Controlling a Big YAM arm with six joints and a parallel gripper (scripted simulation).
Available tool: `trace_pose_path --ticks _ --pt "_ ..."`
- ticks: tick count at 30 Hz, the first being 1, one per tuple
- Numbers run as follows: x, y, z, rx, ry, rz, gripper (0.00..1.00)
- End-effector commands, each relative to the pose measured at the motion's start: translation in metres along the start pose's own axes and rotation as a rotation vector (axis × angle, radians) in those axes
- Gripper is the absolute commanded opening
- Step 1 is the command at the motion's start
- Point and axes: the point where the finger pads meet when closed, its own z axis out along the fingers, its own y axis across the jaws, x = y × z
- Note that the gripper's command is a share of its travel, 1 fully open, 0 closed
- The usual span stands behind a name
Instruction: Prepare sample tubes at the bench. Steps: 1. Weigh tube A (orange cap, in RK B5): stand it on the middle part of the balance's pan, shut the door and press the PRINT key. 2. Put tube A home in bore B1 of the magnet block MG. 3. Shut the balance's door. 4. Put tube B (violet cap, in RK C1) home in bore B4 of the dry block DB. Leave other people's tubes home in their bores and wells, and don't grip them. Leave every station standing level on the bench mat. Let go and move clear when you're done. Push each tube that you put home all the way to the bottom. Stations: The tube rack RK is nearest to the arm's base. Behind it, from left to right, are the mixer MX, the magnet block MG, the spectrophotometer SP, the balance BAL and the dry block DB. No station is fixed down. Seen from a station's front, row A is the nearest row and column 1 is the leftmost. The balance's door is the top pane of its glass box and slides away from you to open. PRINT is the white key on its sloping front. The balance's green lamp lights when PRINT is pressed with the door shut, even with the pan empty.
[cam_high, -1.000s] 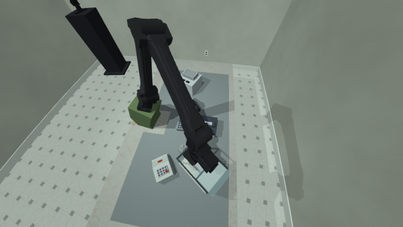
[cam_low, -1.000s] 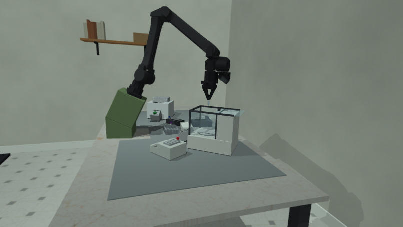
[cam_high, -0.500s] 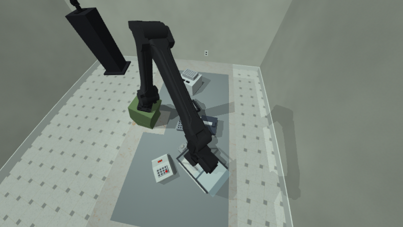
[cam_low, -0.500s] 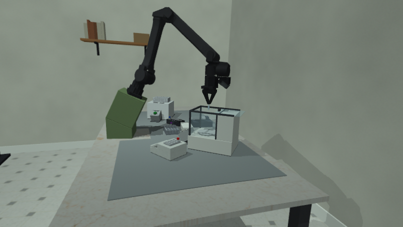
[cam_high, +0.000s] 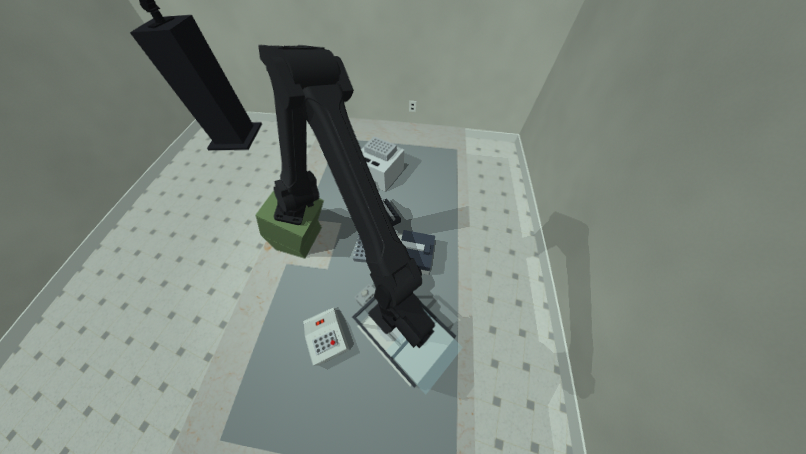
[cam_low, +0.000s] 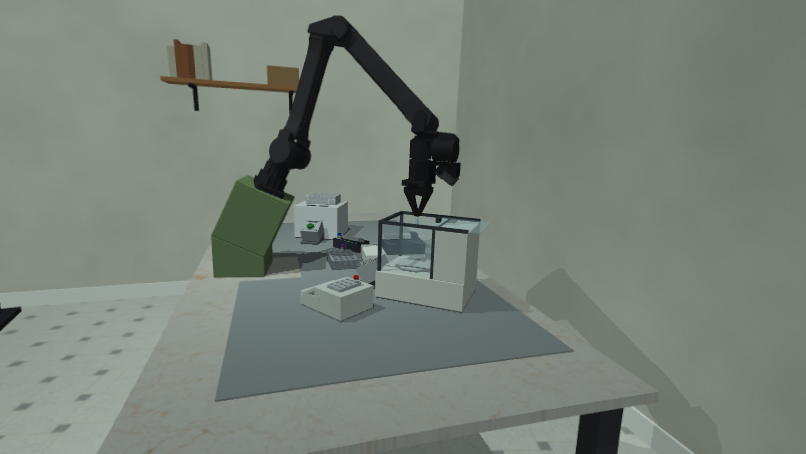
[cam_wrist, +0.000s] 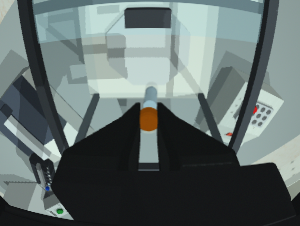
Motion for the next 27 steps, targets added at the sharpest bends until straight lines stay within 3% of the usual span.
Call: trace_pose_path --ticks 1,4,6,17,20,21,24,27 --pt "-0.009 0.005 0.007 0.0 -0.012 -0.006 0.09" --pt "-0.009 0.005 0.002 0.002 -0.026 -0.013 0.09" --pt "-0.004 0.004 0.015 0.0 -0.002 -0.003 0.09" --pt "-0.004 0.004 0.033 0.0 -0.003 -0.003 0.09" --pt "-0.005 0.004 0.034 0.0 -0.006 -0.004 0.09" --pt "-0.013 0.005 0.026 0.002 -0.031 -0.014 0.09" --pt "-0.001 0.004 0.042 0.0 0.001 -0.002 0.09" --pt "-0.007 0.005 0.045 0.0 -0.009 -0.005 0.09"
